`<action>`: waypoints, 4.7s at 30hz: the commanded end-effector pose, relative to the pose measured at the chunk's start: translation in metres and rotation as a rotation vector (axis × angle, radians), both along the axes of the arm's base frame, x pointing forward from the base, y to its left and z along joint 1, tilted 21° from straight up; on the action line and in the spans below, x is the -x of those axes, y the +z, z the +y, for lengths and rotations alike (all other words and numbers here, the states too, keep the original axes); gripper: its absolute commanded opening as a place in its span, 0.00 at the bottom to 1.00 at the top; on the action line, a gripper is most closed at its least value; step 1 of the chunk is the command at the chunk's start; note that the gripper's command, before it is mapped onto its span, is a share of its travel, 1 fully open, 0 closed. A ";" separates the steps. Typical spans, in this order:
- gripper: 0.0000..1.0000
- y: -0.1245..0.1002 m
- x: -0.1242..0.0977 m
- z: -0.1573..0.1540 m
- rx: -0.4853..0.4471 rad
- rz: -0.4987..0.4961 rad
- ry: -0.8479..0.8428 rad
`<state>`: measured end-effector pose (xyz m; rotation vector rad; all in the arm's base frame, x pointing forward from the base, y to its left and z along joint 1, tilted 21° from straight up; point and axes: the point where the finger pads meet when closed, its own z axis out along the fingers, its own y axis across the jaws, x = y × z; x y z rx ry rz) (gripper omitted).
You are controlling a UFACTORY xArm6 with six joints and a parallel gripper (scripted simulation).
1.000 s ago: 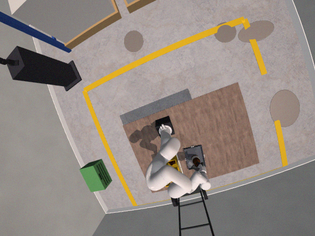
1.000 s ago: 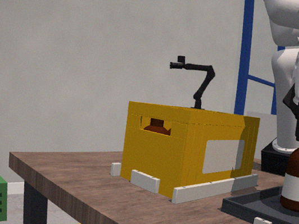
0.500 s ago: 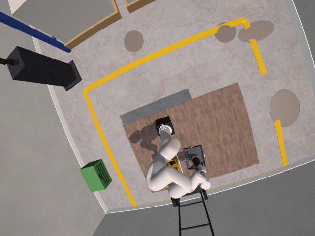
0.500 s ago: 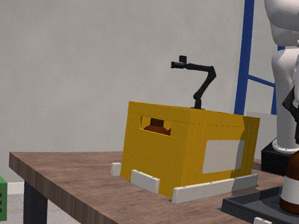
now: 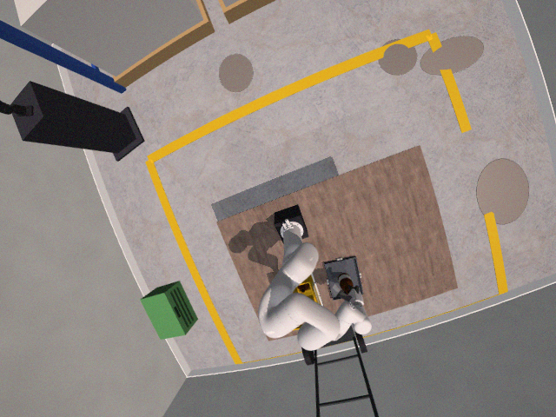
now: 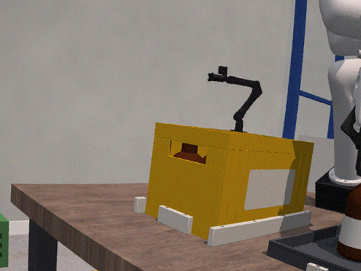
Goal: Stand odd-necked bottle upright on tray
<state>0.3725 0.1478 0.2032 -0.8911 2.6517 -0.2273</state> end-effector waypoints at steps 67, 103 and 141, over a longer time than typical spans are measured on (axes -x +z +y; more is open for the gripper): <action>1.00 0.002 -0.001 0.001 -0.002 -0.004 0.000; 1.00 0.060 0.022 0.003 -0.002 -0.004 0.000; 0.00 0.082 0.031 0.004 -0.002 -0.004 0.000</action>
